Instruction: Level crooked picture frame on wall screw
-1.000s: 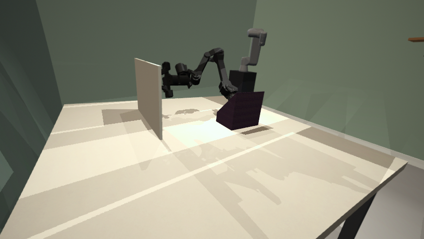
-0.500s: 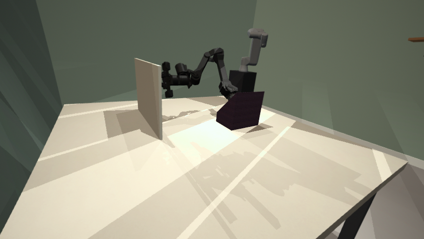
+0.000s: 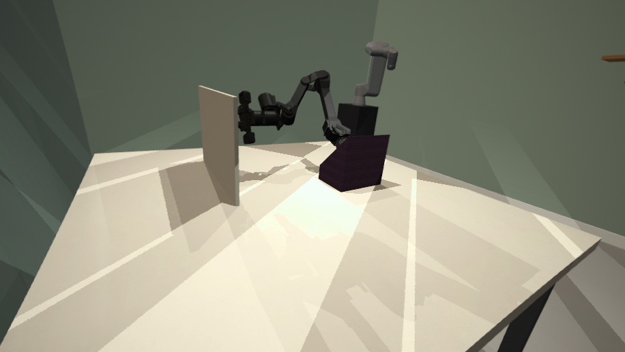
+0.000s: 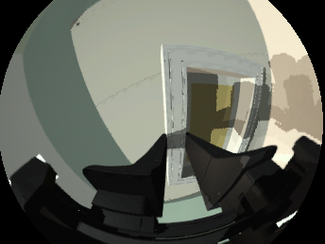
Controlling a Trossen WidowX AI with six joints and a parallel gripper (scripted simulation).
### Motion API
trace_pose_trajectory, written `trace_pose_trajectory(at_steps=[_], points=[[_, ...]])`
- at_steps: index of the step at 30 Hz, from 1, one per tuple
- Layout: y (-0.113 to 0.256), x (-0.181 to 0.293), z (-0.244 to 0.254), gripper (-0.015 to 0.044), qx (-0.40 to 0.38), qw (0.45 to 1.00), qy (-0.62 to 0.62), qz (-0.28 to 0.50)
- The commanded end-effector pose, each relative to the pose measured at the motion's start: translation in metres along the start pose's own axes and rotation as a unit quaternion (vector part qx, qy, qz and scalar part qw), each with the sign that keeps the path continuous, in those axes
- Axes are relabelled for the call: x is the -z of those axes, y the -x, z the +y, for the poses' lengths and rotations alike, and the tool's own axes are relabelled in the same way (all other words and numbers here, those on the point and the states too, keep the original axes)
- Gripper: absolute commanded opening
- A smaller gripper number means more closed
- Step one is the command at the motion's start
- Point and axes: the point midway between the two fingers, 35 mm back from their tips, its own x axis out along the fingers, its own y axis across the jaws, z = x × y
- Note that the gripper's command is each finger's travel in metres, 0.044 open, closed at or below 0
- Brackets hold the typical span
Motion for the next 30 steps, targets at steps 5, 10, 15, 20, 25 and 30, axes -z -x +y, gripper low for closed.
trace_pose_trajectory(at_steps=[5,10,15,20,25,30], points=[[0.0000,-0.0001,0.0028,0.0000,0.000,1.000,0.002,-0.001],[0.0000,-0.0001,0.0044,0.0000,0.000,1.000,0.002,-0.001],[0.0000,-0.0001,0.0061,0.0000,0.000,1.000,0.002,-0.001],[0.0000,-0.0001,0.0078,0.0000,0.000,1.000,0.002,-0.001],[0.0000,-0.0001,0.0094,0.0000,0.000,1.000,0.002,-0.001],[0.0000,-0.0001,0.0109,0.0000,0.000,1.000,0.002,-0.001]])
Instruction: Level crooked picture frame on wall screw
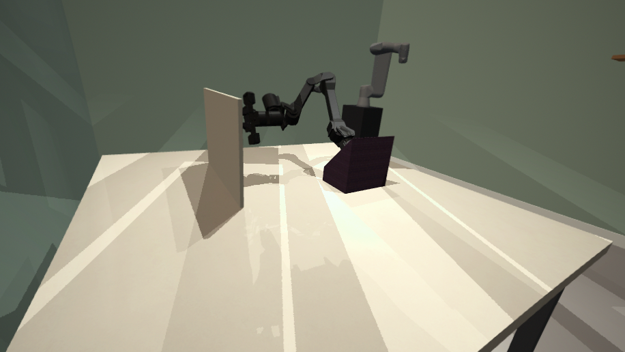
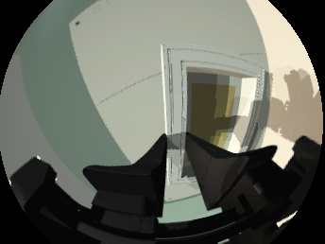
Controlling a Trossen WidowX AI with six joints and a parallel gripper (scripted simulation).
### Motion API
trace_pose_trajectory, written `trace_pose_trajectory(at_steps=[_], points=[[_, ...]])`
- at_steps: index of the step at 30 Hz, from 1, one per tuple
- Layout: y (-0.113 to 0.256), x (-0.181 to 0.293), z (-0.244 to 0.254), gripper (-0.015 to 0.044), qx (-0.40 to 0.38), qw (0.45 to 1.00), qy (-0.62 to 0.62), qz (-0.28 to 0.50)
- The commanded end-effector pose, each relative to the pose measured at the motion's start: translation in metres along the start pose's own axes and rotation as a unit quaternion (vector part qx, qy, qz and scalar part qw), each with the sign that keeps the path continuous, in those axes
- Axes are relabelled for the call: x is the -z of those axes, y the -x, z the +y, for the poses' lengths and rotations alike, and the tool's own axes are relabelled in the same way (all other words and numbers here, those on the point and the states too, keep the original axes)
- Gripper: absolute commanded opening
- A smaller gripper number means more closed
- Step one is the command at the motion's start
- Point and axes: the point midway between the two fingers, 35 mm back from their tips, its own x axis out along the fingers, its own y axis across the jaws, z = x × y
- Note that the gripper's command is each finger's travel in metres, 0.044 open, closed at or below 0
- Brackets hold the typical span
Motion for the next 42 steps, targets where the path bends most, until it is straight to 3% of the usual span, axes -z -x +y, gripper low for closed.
trace_pose_trajectory(at_steps=[1,42], points=[[-0.0003,-0.0003,0.0076,0.0000,-0.009,1.000,0.004,0.001],[-0.0003,0.0011,0.0058,0.0000,-0.009,1.000,0.004,0.001]])
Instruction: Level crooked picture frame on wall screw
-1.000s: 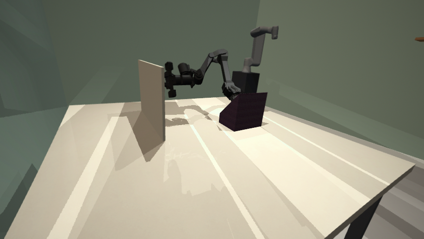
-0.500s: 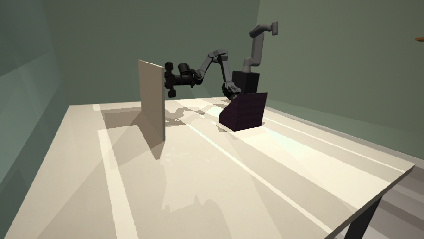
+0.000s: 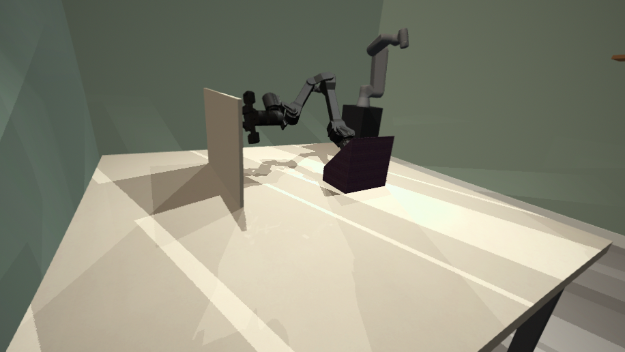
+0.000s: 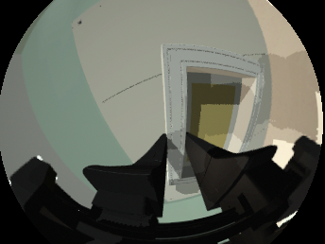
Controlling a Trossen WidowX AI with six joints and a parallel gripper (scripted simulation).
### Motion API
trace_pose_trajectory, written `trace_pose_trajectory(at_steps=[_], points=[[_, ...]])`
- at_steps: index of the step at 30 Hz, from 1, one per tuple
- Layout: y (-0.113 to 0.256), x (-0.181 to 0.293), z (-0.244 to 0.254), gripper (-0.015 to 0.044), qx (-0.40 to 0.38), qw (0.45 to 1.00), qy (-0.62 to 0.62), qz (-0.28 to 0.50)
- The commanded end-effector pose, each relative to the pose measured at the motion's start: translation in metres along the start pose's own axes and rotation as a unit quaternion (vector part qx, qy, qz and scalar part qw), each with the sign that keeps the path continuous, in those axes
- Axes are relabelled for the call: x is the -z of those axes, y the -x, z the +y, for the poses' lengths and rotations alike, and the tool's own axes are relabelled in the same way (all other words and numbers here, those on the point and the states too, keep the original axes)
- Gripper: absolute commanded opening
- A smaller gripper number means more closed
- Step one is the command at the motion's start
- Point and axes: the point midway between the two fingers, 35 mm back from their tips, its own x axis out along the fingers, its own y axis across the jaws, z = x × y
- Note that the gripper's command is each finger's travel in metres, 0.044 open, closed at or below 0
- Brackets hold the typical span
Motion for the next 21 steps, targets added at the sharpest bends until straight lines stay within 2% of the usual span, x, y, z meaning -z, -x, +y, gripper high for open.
trace_pose_trajectory(at_steps=[1,21], points=[[-0.0002,0.0016,0.0028,0.0000,-0.005,1.000,0.003,0.002],[-0.0002,0.0071,0.0030,0.0000,-0.005,1.000,0.003,0.002]])
